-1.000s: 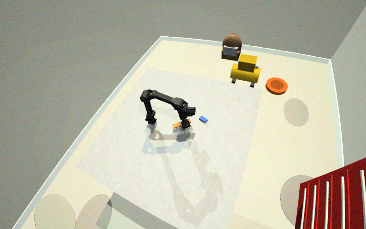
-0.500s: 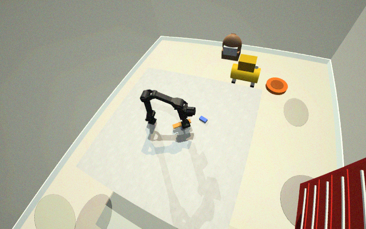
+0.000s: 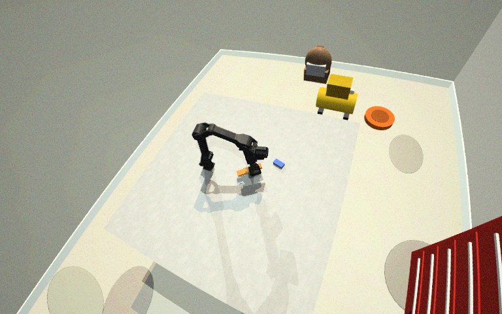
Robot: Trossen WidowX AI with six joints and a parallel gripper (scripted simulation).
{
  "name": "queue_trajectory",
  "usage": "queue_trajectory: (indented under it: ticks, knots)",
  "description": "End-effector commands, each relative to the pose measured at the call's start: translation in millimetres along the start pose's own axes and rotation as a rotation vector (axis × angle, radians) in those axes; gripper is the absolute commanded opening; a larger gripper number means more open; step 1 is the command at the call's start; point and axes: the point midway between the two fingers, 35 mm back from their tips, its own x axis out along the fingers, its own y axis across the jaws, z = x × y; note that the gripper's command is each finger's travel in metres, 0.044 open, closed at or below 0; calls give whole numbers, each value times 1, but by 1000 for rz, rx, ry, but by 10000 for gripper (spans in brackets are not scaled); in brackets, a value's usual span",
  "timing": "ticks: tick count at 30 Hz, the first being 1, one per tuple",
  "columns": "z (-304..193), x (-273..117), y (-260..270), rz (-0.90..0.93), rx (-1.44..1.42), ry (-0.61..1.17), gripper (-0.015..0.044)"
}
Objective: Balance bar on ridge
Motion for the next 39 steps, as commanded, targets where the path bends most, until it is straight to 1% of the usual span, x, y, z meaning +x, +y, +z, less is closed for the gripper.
queue_trajectory:
  ticks: [1,39]
  knots:
    - [0,2,0,1,-1,3,0]
    - [0,5,0,1,-1,3,0]
